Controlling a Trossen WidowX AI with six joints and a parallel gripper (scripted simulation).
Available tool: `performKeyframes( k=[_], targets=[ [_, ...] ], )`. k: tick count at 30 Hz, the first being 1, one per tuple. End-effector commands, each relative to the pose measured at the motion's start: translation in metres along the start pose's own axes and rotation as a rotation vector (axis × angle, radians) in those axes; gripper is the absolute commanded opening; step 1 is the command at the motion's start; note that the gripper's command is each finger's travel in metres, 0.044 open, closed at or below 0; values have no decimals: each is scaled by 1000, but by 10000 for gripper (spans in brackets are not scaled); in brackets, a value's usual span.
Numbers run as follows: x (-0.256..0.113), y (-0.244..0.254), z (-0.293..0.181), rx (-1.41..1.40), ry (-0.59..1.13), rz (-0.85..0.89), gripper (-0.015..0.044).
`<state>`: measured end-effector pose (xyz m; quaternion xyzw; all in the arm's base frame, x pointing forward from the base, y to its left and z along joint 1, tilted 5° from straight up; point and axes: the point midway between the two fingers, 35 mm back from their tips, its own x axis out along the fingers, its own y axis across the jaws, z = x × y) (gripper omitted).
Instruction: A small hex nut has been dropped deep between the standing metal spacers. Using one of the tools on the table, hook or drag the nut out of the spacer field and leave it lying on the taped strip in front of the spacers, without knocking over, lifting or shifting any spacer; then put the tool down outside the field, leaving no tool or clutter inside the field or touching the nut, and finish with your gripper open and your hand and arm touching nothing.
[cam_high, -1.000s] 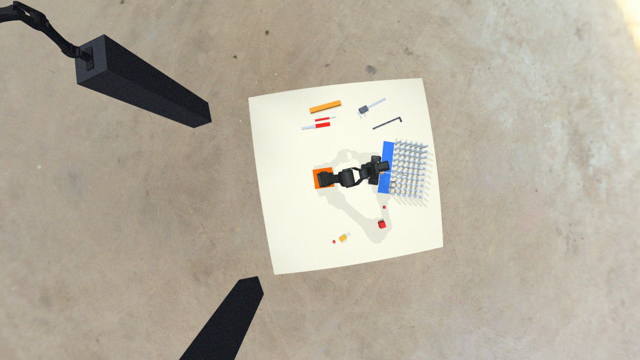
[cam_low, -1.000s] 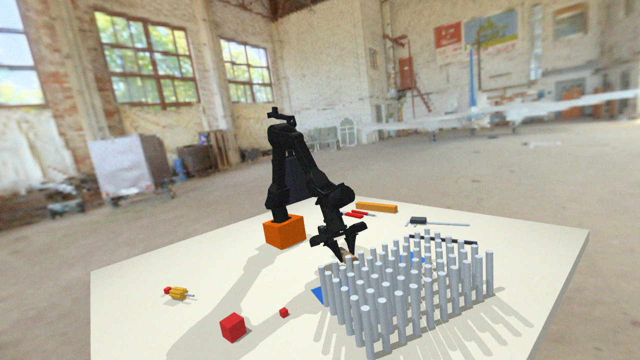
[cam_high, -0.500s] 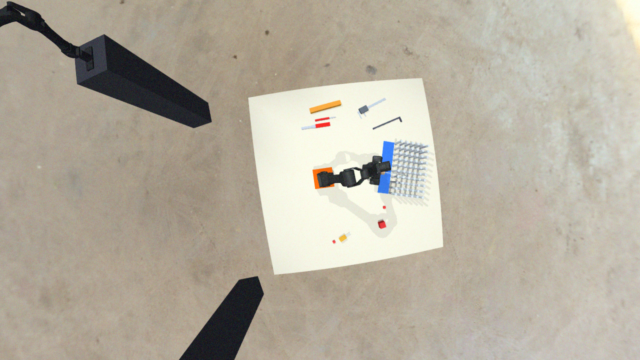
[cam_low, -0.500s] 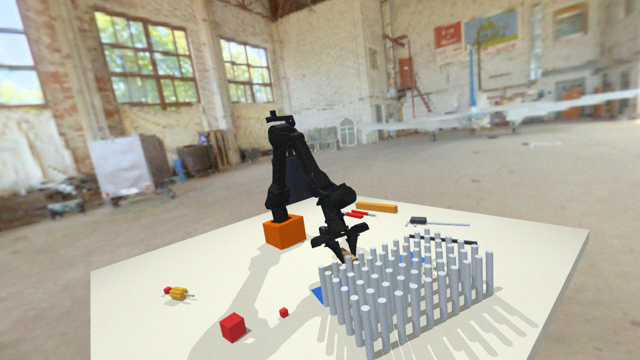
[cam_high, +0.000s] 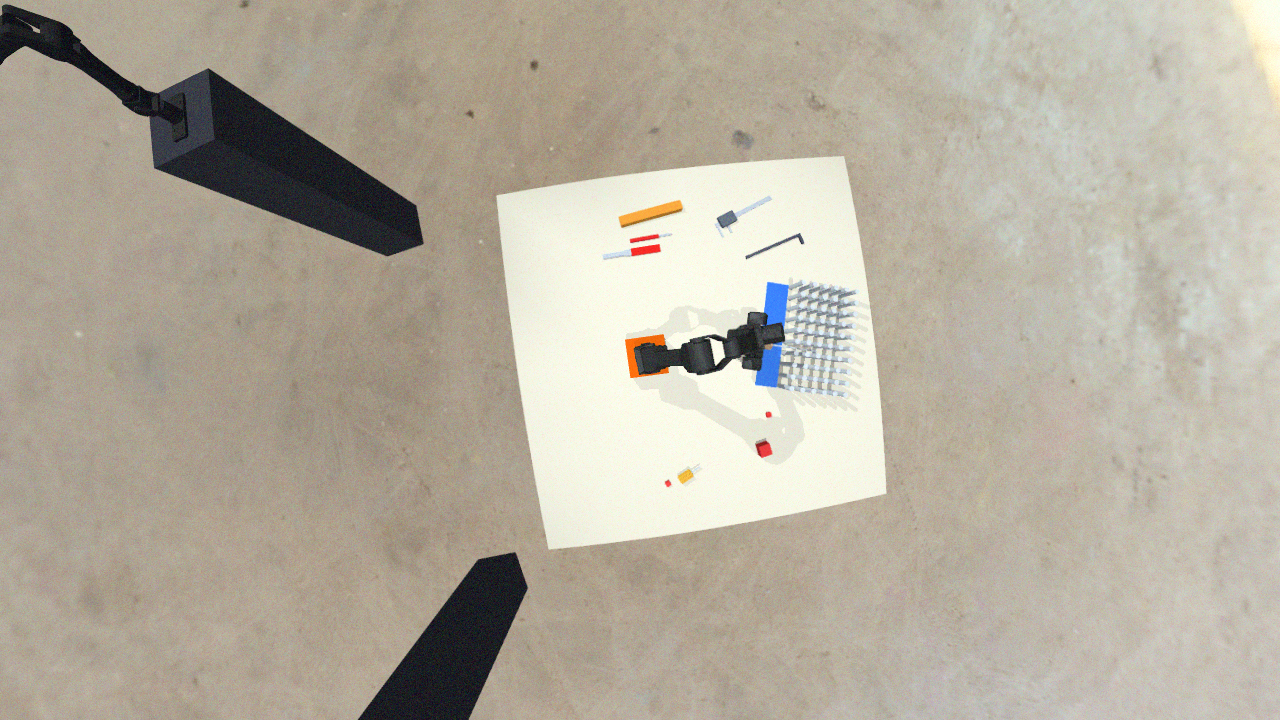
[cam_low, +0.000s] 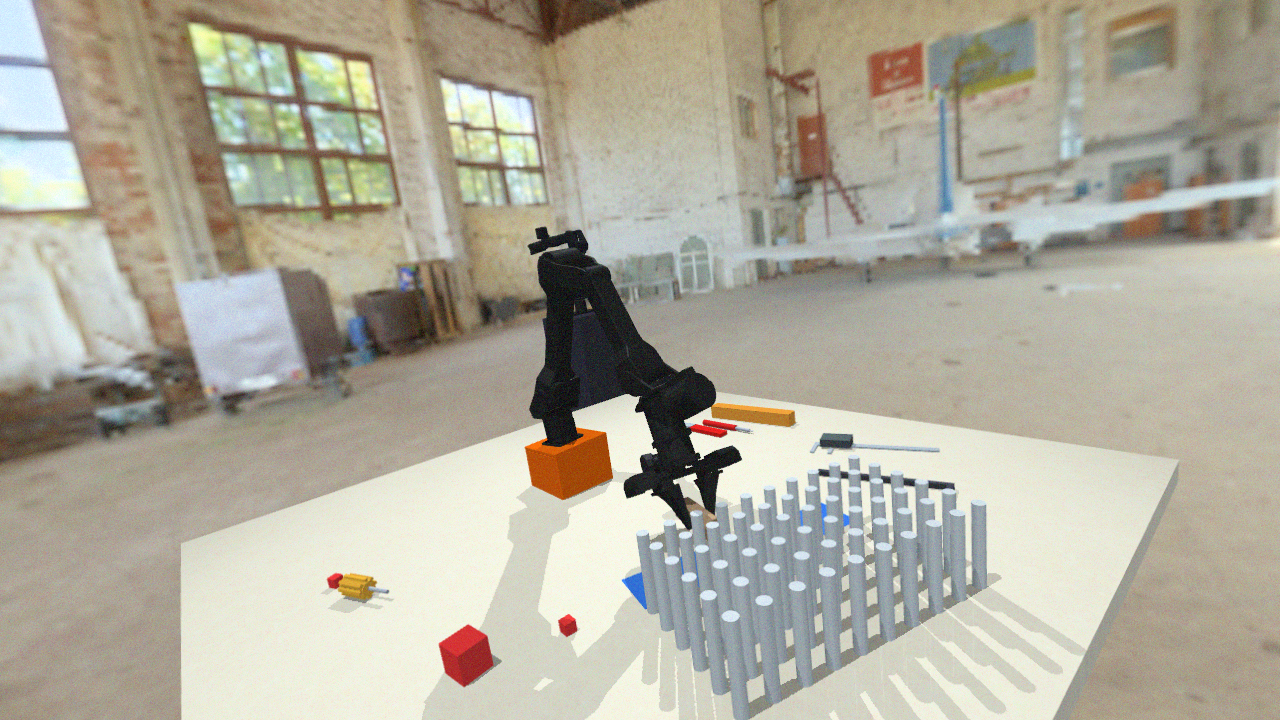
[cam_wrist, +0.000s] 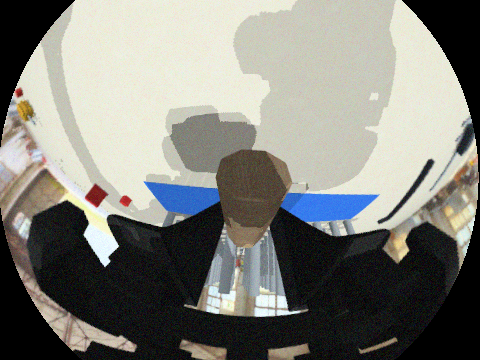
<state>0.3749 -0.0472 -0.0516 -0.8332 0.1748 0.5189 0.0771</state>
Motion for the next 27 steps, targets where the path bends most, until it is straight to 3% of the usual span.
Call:
performKeyframes(
  k=[1,27],
  targets=[
    [1,-1,-6,-2,6,-5,0],
    [11,-1,-7,-2,6,-5,0]
  ],
)
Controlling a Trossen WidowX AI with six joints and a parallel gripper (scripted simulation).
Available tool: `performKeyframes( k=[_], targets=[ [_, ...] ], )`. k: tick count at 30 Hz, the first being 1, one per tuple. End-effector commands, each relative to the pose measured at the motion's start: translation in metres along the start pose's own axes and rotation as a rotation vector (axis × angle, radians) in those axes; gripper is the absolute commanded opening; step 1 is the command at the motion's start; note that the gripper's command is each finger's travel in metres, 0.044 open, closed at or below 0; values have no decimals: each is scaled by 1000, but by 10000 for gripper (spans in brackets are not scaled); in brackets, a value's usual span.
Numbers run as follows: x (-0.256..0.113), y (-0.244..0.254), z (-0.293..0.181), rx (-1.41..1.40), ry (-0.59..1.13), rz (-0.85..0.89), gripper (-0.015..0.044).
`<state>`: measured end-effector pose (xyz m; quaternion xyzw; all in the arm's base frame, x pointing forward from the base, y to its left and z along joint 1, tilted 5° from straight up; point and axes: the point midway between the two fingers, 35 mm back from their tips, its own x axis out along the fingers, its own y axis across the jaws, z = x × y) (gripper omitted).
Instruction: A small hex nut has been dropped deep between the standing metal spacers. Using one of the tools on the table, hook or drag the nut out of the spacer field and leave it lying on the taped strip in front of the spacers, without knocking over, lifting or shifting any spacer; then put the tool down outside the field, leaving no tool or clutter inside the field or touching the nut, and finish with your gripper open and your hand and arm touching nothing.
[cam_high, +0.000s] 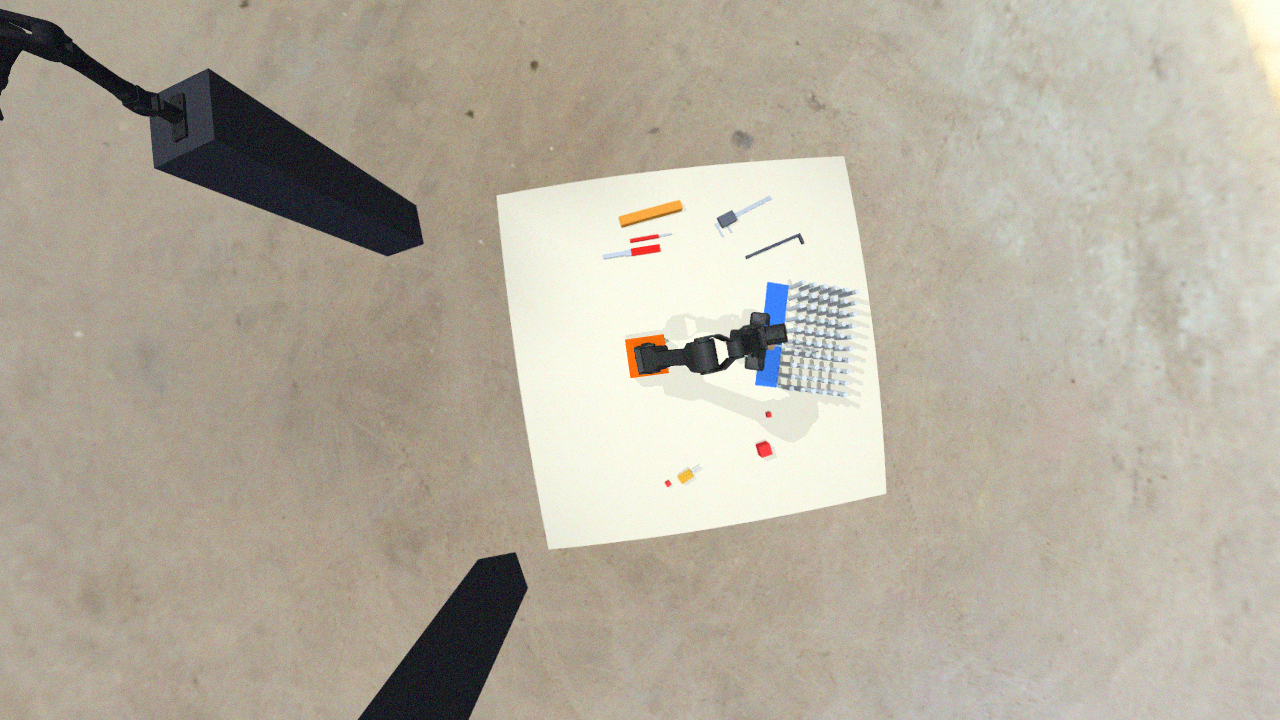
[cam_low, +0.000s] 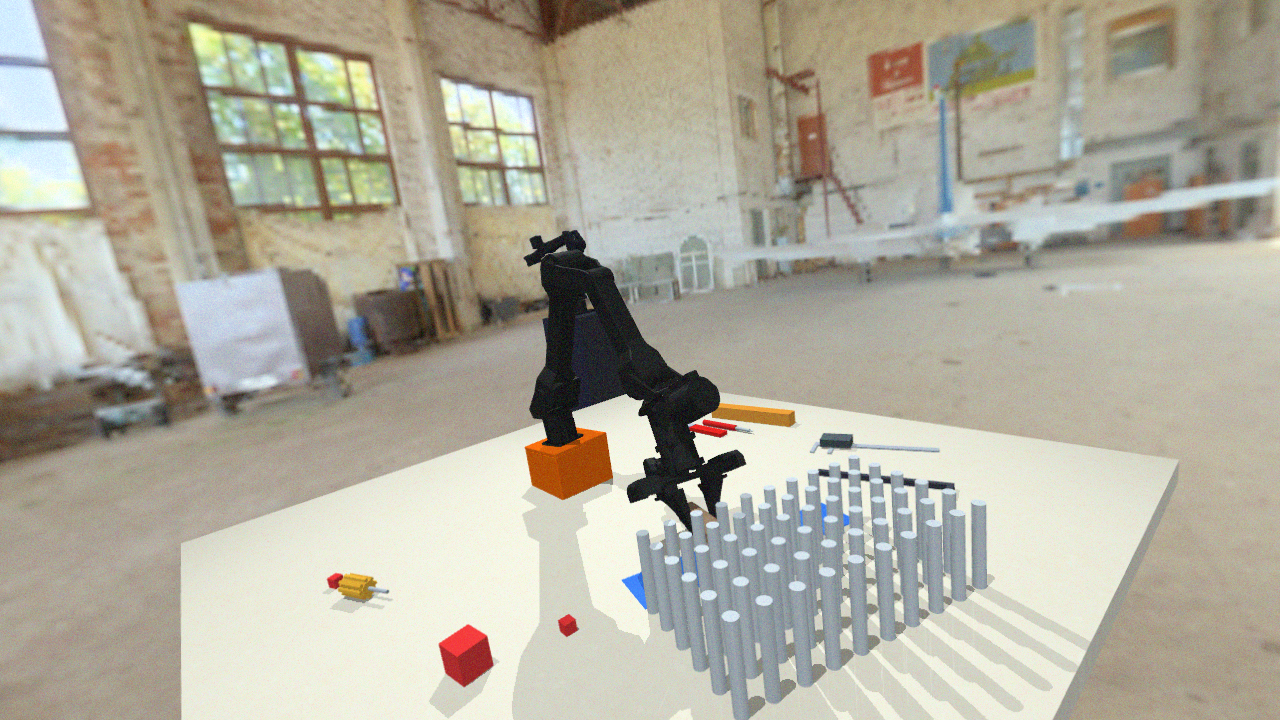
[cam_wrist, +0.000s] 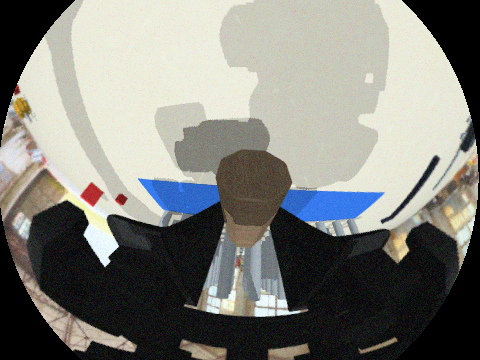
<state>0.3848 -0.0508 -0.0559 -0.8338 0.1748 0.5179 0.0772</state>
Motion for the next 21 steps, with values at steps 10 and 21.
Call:
performKeyframes(
  k=[10,21],
  targets=[
    [9,-1,4,-3,4,-4,0],
    [11,0,7,-3,4,-4,0]
  ],
)
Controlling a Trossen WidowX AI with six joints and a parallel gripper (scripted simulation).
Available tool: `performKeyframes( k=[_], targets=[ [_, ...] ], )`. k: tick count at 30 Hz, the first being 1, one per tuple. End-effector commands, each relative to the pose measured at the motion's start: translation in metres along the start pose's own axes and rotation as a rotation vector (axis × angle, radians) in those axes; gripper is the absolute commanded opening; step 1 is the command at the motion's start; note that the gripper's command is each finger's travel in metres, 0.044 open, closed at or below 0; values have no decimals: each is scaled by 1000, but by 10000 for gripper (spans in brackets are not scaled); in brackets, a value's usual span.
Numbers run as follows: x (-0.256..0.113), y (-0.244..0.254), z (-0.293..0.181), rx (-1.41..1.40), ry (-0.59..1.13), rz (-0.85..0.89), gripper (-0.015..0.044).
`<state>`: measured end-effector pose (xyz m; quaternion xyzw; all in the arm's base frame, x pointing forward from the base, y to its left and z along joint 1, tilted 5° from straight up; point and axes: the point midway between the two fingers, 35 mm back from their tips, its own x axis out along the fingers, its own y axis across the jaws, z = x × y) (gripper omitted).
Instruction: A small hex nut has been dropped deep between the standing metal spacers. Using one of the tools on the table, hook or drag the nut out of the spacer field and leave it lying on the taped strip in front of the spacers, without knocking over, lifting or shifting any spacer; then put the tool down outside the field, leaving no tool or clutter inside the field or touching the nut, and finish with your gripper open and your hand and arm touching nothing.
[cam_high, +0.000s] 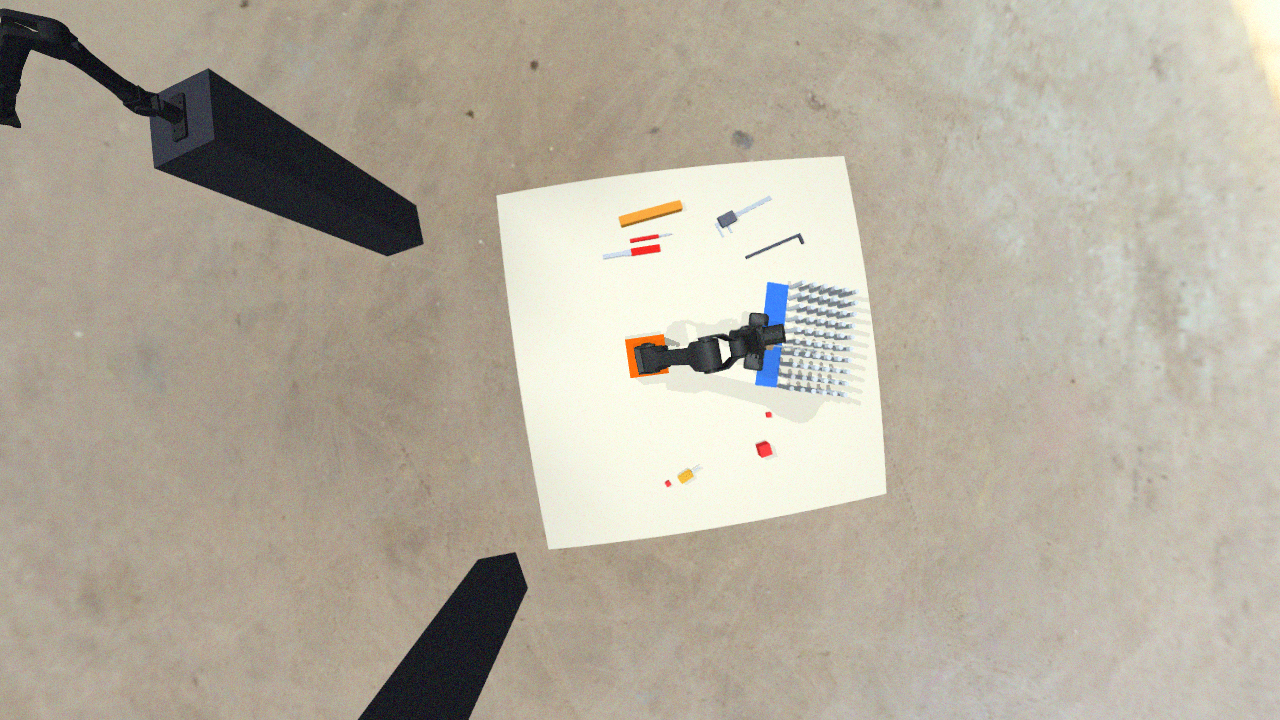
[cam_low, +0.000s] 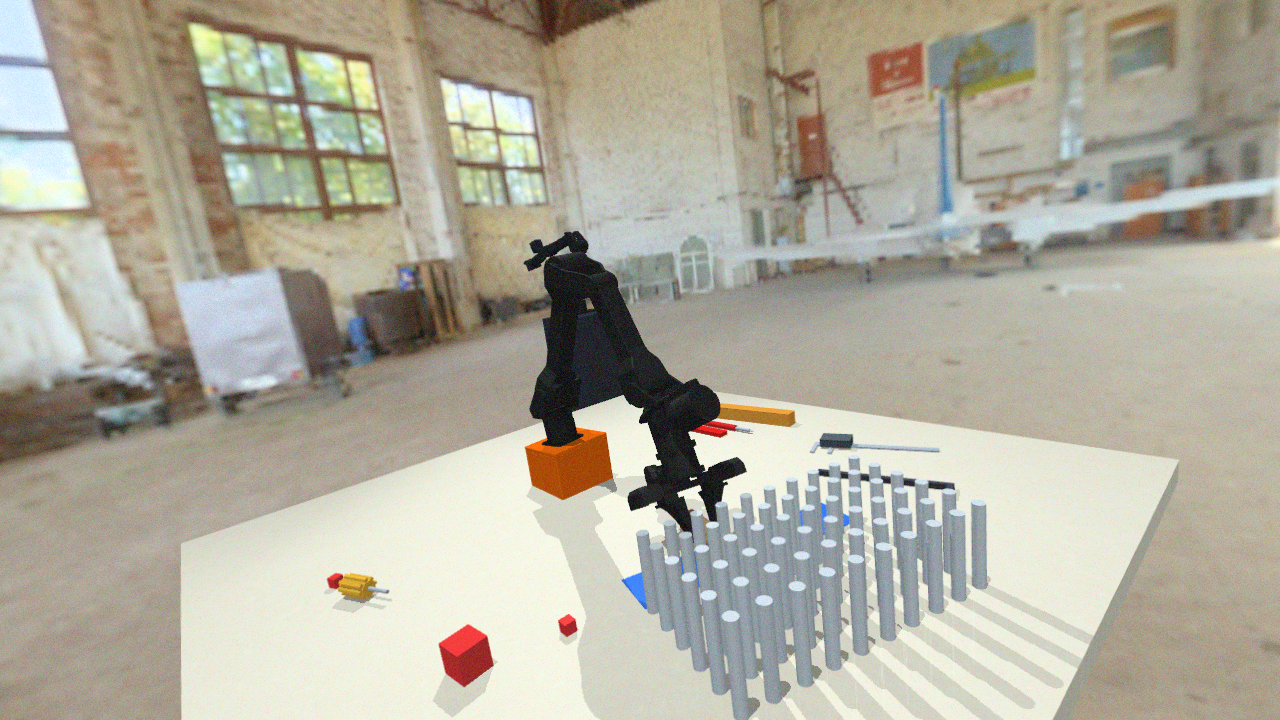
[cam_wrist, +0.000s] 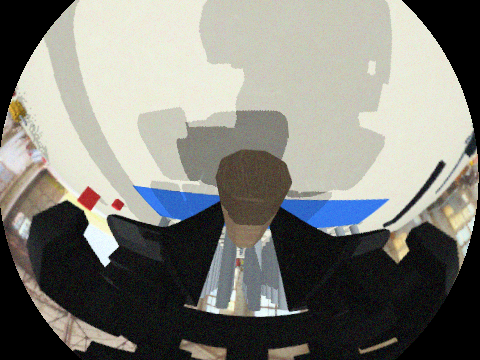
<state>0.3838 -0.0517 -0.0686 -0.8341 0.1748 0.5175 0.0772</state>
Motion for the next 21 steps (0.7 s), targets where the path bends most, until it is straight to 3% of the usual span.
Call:
performKeyframes(
  k=[1,21],
  targets=[
    [0,0,1,-3,3,-4,0],
    [-5,0,11,-2,2,-3,0]
  ],
)
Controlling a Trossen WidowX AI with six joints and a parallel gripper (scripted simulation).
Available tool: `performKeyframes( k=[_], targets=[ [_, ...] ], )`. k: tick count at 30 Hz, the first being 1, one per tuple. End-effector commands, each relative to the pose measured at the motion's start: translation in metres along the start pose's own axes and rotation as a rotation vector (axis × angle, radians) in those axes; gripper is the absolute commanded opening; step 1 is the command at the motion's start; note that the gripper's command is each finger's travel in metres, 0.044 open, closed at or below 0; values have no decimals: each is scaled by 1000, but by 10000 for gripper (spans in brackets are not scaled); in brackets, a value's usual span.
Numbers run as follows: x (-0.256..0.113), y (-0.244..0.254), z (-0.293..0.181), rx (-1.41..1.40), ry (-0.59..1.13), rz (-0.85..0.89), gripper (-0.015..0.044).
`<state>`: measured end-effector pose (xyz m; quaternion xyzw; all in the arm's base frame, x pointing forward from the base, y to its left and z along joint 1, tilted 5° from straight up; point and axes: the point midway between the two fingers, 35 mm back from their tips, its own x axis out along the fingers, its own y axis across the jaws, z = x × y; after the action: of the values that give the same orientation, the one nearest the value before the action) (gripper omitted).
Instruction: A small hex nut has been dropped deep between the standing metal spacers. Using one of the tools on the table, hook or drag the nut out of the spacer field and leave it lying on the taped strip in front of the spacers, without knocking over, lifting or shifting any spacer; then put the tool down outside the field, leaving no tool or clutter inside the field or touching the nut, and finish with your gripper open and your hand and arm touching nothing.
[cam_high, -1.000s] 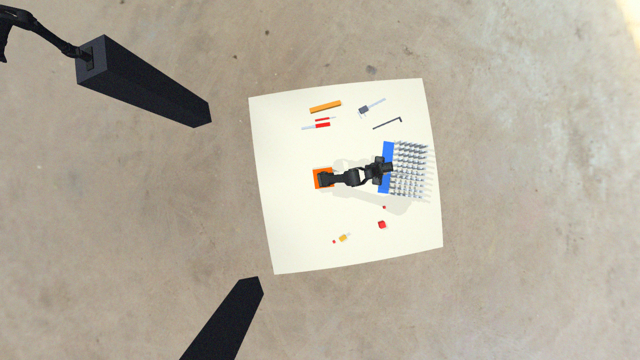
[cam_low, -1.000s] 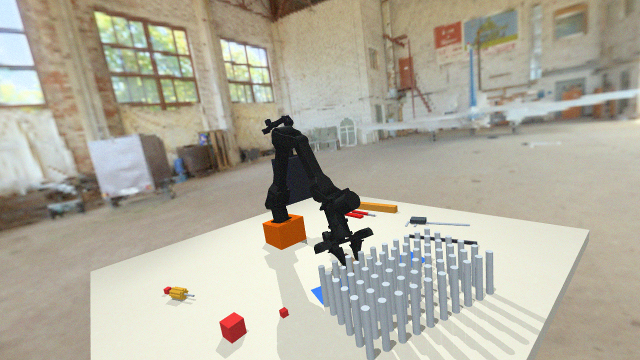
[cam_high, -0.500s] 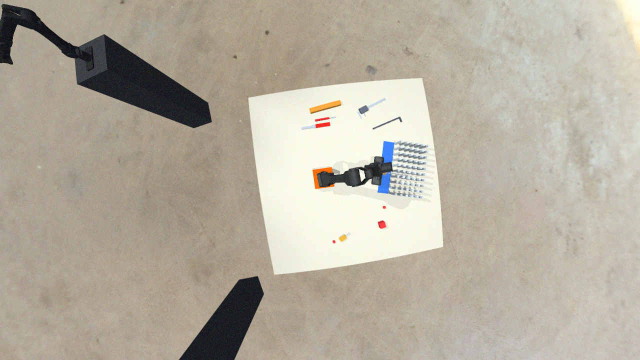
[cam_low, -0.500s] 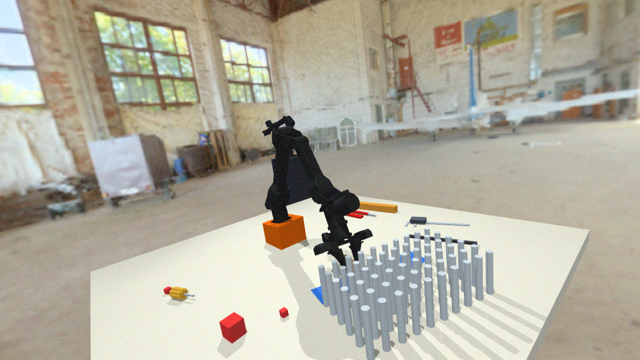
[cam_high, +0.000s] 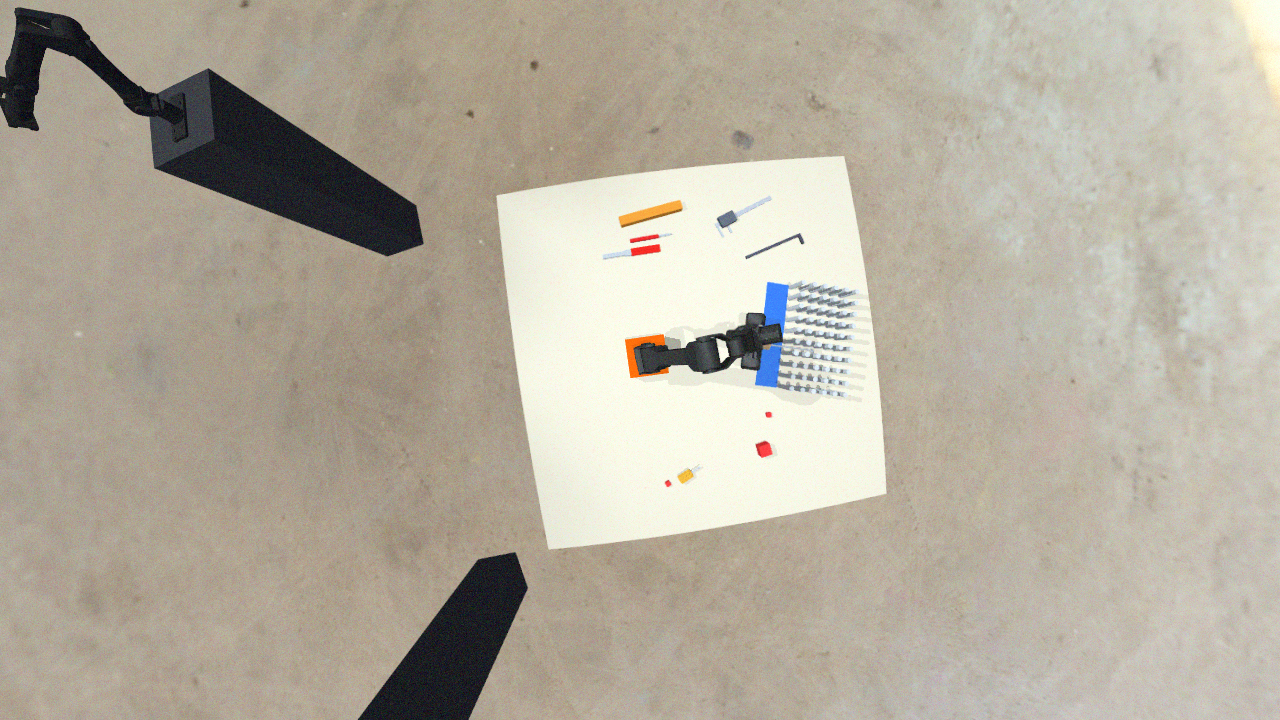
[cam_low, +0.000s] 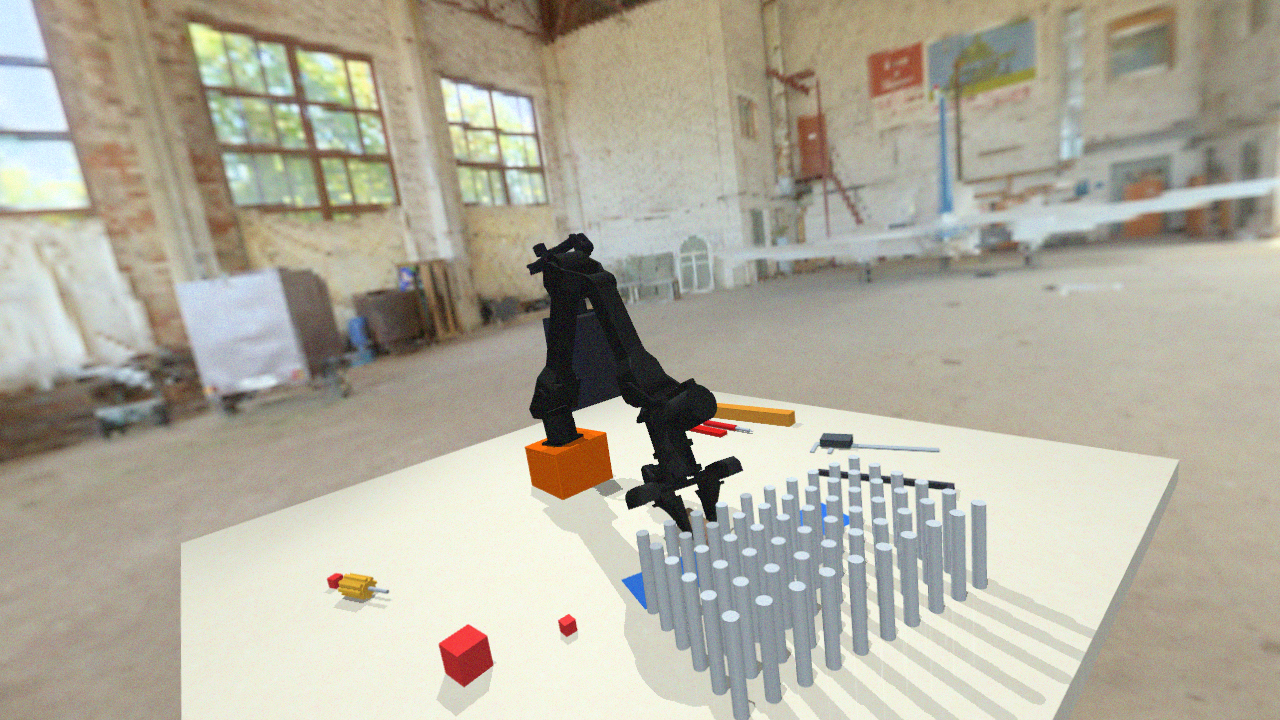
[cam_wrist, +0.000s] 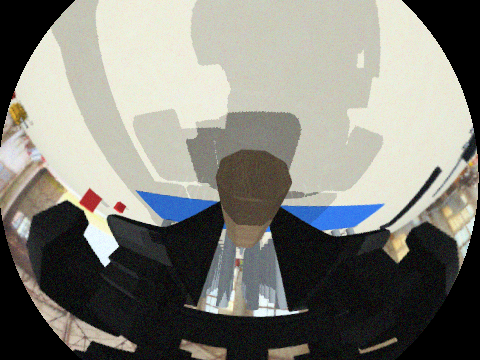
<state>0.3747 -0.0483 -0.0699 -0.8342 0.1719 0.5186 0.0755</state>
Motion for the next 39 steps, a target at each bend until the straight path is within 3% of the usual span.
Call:
performKeyframes(
  k=[1,39],
  targets=[
    [-2,0,2,5,3,0,0],
    [-12,1,22,6,1,1,0]
  ],
)
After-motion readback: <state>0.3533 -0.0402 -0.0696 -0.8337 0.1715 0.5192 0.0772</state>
